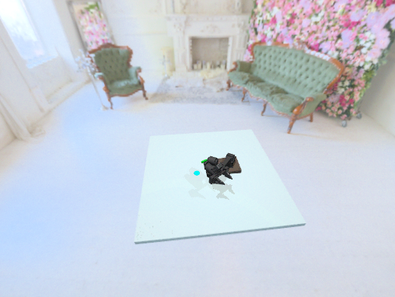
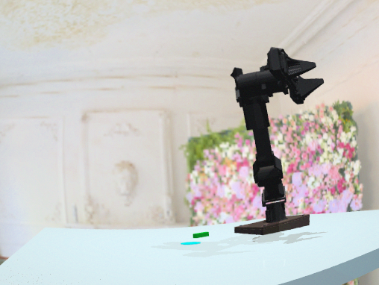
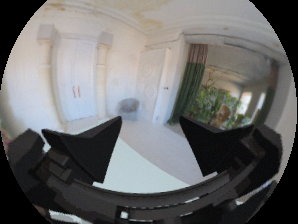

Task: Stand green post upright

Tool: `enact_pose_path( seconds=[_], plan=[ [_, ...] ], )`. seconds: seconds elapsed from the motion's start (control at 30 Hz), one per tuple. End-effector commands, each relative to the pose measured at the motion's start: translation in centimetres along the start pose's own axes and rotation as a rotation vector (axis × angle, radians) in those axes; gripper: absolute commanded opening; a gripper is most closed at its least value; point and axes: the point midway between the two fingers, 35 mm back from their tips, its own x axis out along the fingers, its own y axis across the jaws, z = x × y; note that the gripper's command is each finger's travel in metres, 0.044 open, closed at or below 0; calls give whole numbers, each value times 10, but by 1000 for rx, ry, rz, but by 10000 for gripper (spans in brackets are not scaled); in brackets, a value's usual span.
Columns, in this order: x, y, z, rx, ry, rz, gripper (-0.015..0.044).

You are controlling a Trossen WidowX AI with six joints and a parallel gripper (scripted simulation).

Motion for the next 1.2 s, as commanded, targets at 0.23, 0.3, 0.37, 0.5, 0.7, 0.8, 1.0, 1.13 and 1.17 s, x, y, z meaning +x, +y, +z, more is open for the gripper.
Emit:
enact_pose_path(
  seconds=[0.23,0.3,0.37,0.5,0.7,0.8,1.0,1.13,1.17],
  plan=[
    [9,14,45,-351,-36,-47,233],
    [15,23,63,-465,-60,-53,233],
    [20,32,82,-577,-87,-61,233],
    [28,53,119,-798,-147,-85,233],
    [32,90,176,-1116,-254,-146,233],
    [30,111,203,-1268,-313,-189,233],
    [19,155,256,-1555,-442,-305,233],
    [6,187,289,-1730,-533,-406,233],
    [1,195,297,-1771,-557,-434,233]
  ],
)
